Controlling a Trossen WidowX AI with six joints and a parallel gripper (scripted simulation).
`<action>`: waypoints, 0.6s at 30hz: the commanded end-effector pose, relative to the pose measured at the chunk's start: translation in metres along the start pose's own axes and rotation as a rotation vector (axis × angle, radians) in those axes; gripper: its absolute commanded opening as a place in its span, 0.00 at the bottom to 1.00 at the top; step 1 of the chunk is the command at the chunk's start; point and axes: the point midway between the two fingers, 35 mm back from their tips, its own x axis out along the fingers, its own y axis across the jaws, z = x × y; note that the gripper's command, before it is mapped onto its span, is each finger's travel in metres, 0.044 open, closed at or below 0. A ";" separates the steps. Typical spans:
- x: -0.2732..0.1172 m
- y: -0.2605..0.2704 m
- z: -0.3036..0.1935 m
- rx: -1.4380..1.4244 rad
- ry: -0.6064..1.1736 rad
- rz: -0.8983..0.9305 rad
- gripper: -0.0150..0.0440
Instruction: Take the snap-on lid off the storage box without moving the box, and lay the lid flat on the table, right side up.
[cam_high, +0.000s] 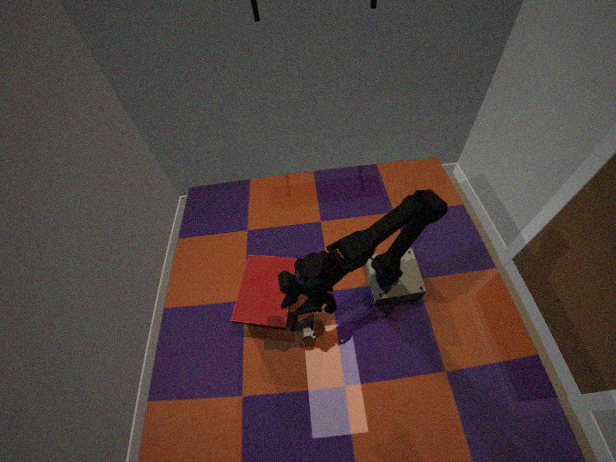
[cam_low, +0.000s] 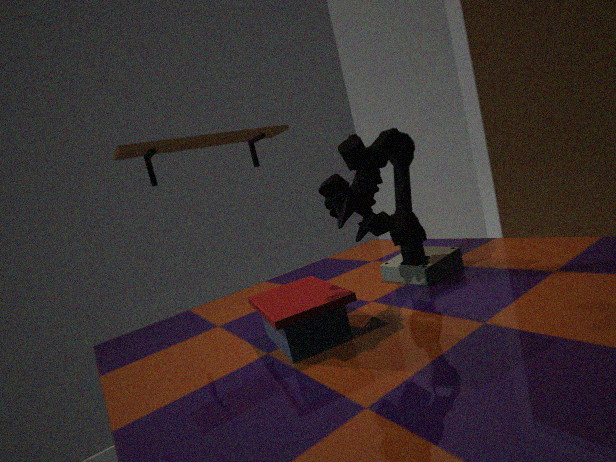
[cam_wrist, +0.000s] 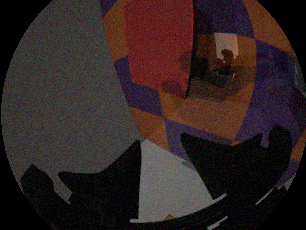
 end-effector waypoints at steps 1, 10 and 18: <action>-0.020 -0.020 0.055 0.005 -0.284 0.014 0.65; -0.038 -0.031 0.087 -0.008 -0.465 0.024 0.65; -0.036 -0.034 0.088 -0.011 -0.464 0.023 0.65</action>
